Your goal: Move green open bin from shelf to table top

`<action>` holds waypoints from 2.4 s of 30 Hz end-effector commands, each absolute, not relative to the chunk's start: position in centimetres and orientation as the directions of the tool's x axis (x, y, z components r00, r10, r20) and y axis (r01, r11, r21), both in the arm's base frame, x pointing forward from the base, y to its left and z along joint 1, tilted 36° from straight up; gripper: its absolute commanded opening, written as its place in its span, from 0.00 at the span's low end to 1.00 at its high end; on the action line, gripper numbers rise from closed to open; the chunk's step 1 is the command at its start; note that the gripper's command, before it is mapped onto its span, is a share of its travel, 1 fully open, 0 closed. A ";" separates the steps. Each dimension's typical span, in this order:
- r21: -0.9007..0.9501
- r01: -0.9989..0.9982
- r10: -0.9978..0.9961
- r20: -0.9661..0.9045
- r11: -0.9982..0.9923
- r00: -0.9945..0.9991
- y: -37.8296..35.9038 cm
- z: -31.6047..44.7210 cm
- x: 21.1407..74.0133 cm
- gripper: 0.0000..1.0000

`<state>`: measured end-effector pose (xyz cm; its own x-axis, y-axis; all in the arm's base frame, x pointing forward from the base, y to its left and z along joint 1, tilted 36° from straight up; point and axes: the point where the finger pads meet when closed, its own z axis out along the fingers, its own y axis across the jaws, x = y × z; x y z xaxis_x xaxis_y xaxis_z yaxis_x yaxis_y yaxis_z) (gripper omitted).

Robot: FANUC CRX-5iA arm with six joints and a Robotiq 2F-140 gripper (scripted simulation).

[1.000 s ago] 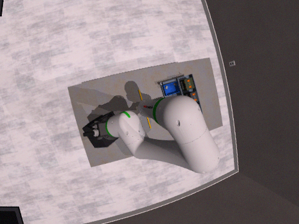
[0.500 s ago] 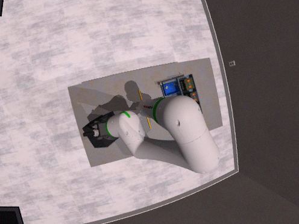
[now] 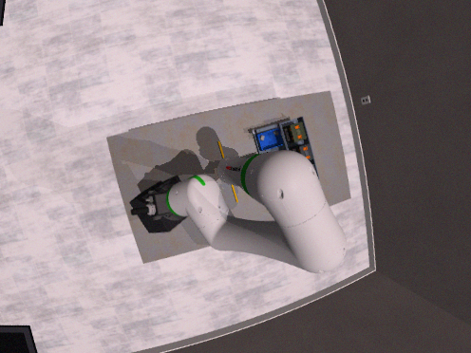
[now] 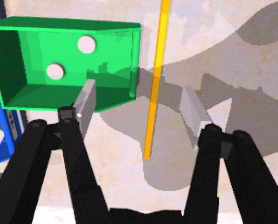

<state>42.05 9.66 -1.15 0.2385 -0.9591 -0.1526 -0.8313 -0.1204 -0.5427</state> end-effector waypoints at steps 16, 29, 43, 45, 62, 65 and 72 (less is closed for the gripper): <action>-0.575 -0.811 -0.966 -0.129 -0.111 0.223 9.7 -1.2 42.0 0.57; -0.575 -0.811 -0.966 -0.129 -0.111 0.223 9.7 -1.2 42.0 0.57; -0.575 -0.811 -0.966 -0.129 -0.111 0.223 9.7 -1.2 42.0 0.57; -0.575 -0.811 -0.966 -0.129 -0.111 0.223 9.7 -1.2 42.0 0.57; -0.575 -0.811 -0.966 -0.129 -0.111 0.223 9.7 -1.2 42.0 0.57; -0.575 -0.811 -0.966 -0.129 -0.111 0.223 9.7 -1.2 42.0 0.57; -0.575 -0.811 -0.966 -0.129 -0.111 0.223 9.7 -1.2 42.0 0.57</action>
